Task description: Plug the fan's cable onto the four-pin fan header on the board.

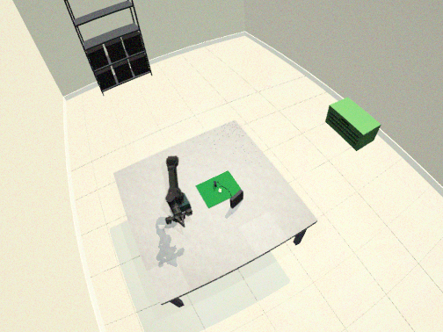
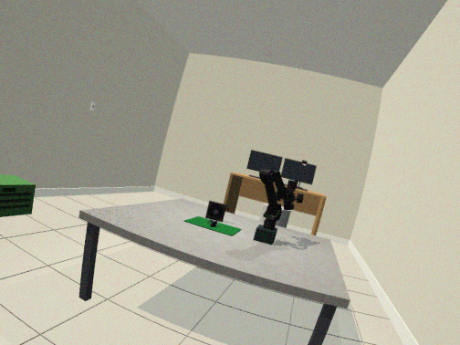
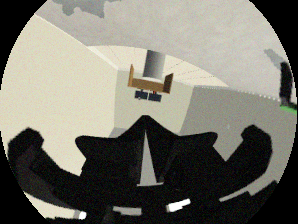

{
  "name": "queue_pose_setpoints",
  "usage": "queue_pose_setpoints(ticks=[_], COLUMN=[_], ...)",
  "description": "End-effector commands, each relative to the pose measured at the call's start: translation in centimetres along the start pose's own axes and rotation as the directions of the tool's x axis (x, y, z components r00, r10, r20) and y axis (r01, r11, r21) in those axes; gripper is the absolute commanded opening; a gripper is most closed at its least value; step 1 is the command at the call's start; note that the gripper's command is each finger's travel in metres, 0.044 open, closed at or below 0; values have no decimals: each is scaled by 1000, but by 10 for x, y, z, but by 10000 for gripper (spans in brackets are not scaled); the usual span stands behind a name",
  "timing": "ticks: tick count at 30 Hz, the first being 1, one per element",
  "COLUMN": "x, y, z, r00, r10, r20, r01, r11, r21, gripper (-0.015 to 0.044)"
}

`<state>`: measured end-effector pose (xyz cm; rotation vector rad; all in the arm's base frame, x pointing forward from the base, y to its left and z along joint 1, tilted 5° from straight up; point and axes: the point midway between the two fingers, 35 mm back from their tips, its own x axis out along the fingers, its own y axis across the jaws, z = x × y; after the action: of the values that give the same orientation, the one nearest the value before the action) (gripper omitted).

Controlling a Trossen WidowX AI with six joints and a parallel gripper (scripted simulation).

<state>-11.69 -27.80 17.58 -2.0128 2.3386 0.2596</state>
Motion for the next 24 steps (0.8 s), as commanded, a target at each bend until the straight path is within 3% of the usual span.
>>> queue_pose_setpoints(ticks=[1,6,11,17,24], x=[0,4,27,28,-12], y=[0,-8,-76,-169,-273], z=[0,0,2,8,21], r00=[1000,999,953,800,525], r10=[0,-33,-268,-516,-685], r20=[0,16,141,306,505], r01=[0,33,286,591,849], r11=[1000,999,950,766,380], r21=[0,-15,-124,-253,-368], gripper=[26,157,289,440,440])
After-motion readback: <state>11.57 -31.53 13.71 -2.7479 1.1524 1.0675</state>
